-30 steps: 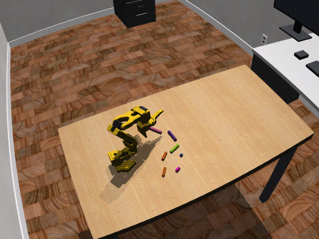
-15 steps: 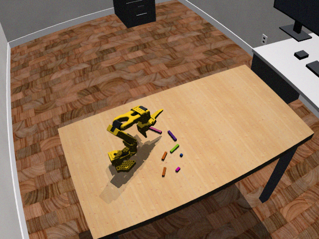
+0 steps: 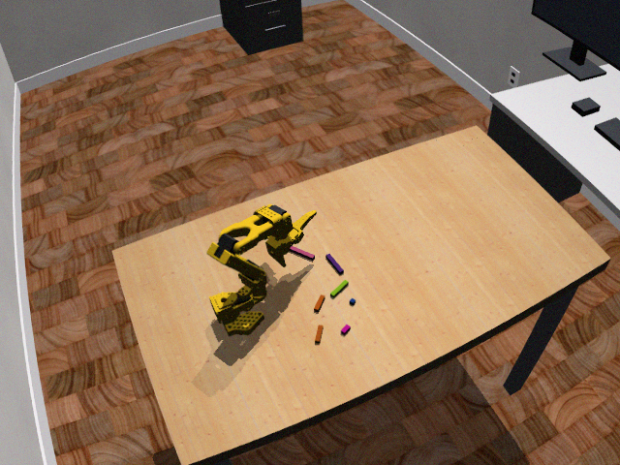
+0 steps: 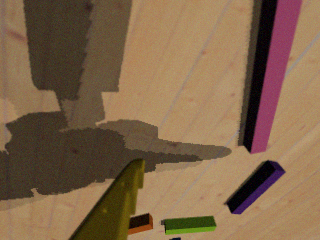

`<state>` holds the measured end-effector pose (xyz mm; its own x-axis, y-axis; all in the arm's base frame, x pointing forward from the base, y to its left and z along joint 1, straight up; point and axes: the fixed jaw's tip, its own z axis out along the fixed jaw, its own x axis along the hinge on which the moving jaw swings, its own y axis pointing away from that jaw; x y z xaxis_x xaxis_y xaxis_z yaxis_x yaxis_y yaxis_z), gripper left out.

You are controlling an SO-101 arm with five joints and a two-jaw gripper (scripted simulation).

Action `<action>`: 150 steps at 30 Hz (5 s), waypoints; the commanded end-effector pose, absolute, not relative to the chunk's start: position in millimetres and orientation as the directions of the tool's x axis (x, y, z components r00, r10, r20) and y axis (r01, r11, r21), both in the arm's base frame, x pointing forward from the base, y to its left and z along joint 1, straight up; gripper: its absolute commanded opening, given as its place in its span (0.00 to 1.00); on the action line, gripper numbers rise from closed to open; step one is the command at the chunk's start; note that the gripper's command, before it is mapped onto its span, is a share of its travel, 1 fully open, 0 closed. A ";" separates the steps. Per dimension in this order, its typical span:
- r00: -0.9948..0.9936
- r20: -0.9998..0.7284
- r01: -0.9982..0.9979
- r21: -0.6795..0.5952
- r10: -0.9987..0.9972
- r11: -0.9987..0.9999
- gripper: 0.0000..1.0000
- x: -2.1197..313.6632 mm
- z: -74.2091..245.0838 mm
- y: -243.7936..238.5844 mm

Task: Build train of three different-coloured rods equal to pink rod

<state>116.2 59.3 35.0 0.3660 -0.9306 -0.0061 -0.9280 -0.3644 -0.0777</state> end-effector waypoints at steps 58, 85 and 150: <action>0.404 -0.007 -0.907 -0.134 -0.915 -0.399 1.00 122.9 42.4 62.5; 0.420 -0.007 -0.890 -0.196 -0.907 -0.411 1.00 131.3 48.8 66.6; 0.421 -0.007 -0.890 -0.197 -0.907 -0.411 1.00 130.6 49.2 66.2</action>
<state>117.7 59.6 37.6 0.4120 -0.9112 -0.0034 -0.9063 -0.4094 -0.1046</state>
